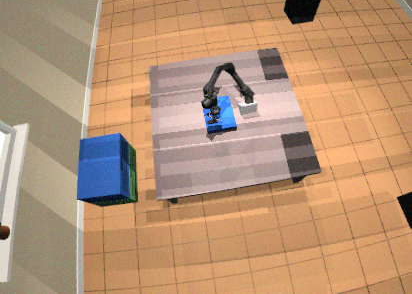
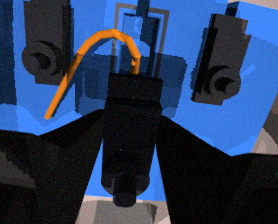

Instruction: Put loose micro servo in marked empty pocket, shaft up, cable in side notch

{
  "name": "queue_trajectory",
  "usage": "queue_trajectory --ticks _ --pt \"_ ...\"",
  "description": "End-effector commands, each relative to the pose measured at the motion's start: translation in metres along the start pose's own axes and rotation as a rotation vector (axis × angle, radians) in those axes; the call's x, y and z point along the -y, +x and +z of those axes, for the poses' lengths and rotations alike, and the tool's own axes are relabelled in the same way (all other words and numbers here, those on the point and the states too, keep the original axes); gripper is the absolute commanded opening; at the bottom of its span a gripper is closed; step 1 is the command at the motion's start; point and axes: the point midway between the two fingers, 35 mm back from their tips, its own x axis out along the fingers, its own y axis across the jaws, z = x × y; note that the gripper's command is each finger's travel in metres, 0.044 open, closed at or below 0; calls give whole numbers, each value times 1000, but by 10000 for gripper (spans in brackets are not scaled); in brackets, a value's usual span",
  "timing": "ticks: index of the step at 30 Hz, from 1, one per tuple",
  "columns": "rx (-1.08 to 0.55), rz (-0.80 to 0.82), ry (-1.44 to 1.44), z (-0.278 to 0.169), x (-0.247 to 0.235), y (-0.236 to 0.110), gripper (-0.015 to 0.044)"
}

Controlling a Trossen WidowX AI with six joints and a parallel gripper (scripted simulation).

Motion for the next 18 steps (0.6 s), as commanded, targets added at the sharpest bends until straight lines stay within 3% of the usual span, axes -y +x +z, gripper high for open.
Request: queue_trajectory --ticks 1,18 --pt "6 -1 -3 16 1 -1 0" --pt "7 -2 9 45 2 5 0"
